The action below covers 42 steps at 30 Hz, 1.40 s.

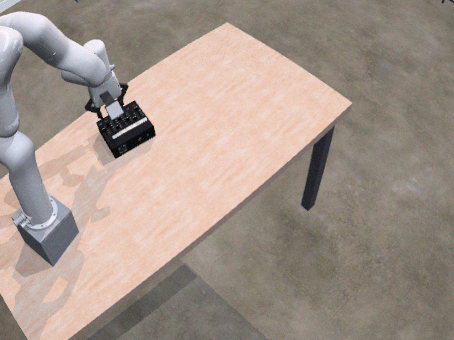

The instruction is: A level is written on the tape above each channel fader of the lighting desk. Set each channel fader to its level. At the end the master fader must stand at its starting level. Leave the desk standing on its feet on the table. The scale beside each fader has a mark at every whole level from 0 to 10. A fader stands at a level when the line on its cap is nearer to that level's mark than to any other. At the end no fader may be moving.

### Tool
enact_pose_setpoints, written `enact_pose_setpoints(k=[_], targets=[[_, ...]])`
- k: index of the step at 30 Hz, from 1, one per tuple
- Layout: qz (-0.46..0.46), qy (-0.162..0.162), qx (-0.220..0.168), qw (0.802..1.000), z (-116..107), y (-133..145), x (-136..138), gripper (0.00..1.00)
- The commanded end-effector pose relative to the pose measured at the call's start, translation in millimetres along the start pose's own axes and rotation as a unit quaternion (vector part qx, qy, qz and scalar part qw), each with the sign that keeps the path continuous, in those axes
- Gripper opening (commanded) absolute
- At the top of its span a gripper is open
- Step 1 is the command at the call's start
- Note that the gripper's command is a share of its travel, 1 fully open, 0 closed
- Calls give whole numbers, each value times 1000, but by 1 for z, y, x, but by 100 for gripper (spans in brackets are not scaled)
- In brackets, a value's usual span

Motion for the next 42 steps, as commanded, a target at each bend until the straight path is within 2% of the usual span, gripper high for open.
enact_pose_setpoints(k=[1, 8, 10, 19, 42], targets=[[0, -2, -1, 1000, -11, 1, -1, 100], [0, -2, -1, 1000, -43, 0, -1, 100], [0, -2, -1, 1000, -43, 0, -1, 100], [0, -2, -1, 1000, -75, 0, -1, 100], [0, -2, -1, 1000, -77, 0, -1, 100]])
Point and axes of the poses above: the point where the finger pads meet when closed, its own z axis out along the fingers, its own x axis across the jaws, y = z × x, the point moved 9 cm from there along -z, back along the fingers, and after that the axes turned 9 degrees about -z, right-handed, at the moved point
